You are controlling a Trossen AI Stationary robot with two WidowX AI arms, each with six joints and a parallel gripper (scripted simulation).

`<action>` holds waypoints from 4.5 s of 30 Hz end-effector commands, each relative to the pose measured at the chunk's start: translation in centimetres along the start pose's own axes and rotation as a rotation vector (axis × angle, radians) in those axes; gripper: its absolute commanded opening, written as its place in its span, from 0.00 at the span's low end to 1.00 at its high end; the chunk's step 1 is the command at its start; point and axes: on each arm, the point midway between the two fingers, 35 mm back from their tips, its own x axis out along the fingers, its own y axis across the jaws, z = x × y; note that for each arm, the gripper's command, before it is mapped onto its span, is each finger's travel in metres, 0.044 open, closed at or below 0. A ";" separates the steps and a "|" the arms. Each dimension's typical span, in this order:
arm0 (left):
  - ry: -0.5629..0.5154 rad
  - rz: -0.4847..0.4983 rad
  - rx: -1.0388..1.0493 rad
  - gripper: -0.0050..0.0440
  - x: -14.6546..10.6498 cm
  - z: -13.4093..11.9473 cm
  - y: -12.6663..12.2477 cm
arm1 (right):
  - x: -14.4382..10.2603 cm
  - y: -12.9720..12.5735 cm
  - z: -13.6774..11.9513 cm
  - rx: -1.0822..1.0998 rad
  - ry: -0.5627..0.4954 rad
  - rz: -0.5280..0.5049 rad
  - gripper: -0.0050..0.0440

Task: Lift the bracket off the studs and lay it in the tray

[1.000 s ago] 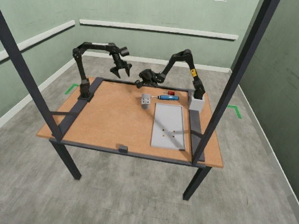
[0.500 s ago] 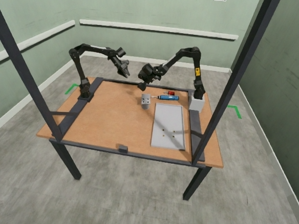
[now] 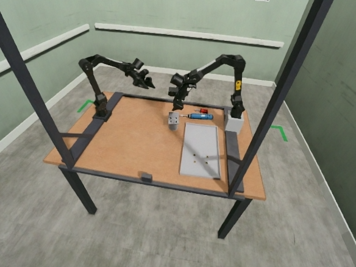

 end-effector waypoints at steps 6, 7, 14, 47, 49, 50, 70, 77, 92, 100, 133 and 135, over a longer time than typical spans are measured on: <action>-0.139 -0.077 0.336 1.00 -1.6 0.2 -1.2 | -2.9 2.0 -0.2 -0.043 0.042 0.116 1.00; -0.156 -0.085 0.382 1.00 -1.8 0.1 -1.3 | -3.1 2.2 -0.3 -0.046 0.049 0.125 1.00; -0.183 -0.098 0.453 1.00 -2.1 -0.1 -1.5 | -2.6 2.2 -1.0 -0.044 0.075 0.130 1.00; 0.123 0.252 0.247 1.00 -1.3 4.0 -17.6 | 1.9 0.3 0.6 -0.061 0.412 0.112 0.37; 0.129 0.292 0.231 1.00 -2.4 3.8 -18.5 | 2.1 0.3 0.5 -0.062 0.423 0.113 0.37; 0.127 0.318 0.226 1.00 -2.9 3.8 -18.7 | 2.2 0.4 0.5 -0.062 0.424 0.113 0.37; 0.105 0.464 0.211 1.00 -5.7 3.8 -18.9 | 3.9 0.5 -1.0 -0.062 0.445 0.114 0.37; 0.111 0.463 0.210 1.00 -5.5 3.6 -18.7 | 5.7 0.7 -1.9 -0.062 0.445 0.114 0.37; 0.111 0.463 0.210 1.00 -5.5 3.6 -18.7 | 7.0 0.8 -2.2 -0.062 0.437 0.113 0.33; 0.111 0.463 0.210 1.00 -5.5 3.6 -18.7 | 6.4 0.8 -1.7 -0.060 0.420 0.115 0.21; 0.111 0.463 0.210 1.00 -5.5 3.6 -18.7 | 4.1 0.6 0.5 -0.059 0.394 0.113 0.00; 0.111 0.463 0.210 1.00 -5.5 3.6 -18.7 | 3.7 0.5 0.7 -0.059 0.394 0.113 0.00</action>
